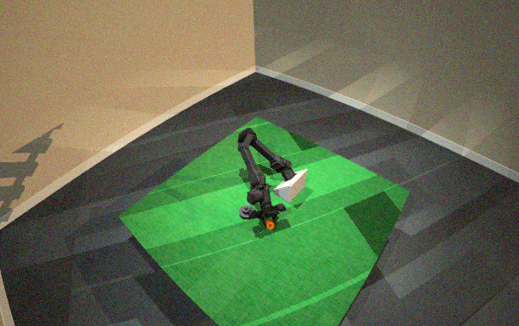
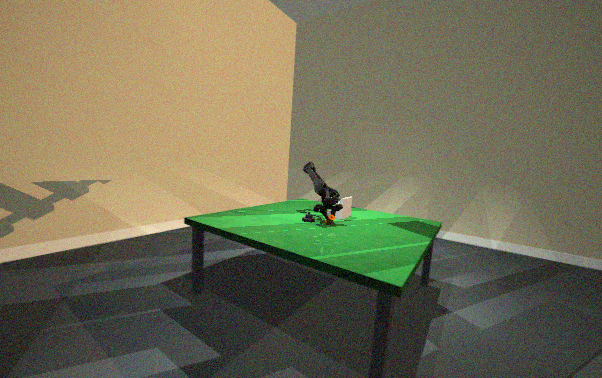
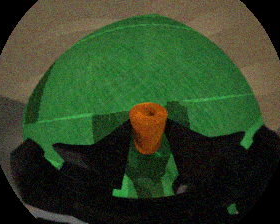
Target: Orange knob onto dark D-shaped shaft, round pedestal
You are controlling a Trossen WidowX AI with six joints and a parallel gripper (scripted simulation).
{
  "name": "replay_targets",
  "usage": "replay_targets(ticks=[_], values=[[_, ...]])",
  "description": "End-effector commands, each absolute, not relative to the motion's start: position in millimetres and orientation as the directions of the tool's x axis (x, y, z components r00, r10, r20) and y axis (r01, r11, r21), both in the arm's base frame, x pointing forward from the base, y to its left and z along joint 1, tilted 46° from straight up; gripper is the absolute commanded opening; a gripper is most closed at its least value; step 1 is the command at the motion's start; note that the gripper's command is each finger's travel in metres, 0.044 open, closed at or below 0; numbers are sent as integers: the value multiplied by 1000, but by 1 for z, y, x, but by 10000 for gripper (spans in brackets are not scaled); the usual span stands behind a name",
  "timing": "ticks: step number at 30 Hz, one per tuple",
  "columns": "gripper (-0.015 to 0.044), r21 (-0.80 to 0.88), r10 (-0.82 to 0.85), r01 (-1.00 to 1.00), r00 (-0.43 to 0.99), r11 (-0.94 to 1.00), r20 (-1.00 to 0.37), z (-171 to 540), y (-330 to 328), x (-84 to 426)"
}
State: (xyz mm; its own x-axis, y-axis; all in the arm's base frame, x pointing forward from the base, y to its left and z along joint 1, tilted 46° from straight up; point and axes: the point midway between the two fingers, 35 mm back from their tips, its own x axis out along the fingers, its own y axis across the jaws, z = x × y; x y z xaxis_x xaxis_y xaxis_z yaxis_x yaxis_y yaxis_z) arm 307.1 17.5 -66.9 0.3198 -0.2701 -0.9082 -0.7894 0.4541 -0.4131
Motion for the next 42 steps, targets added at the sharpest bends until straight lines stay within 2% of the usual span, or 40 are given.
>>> replay_targets(ticks=[1, 26, 31, 34, 42], values=[[179, -411, -210, -791, 354, 453, -911, -65, 15, 304], [179, -410, 138, -793, 516, 451, -845, -56, -5, 287], [179, -411, 80, -792, 494, 451, -866, -55, -3, 288], [258, -411, 105, -794, 503, 449, -858, -56, -3, 289], [260, -411, 105, -794, 503, 449, -858, -56, -3, 289]])
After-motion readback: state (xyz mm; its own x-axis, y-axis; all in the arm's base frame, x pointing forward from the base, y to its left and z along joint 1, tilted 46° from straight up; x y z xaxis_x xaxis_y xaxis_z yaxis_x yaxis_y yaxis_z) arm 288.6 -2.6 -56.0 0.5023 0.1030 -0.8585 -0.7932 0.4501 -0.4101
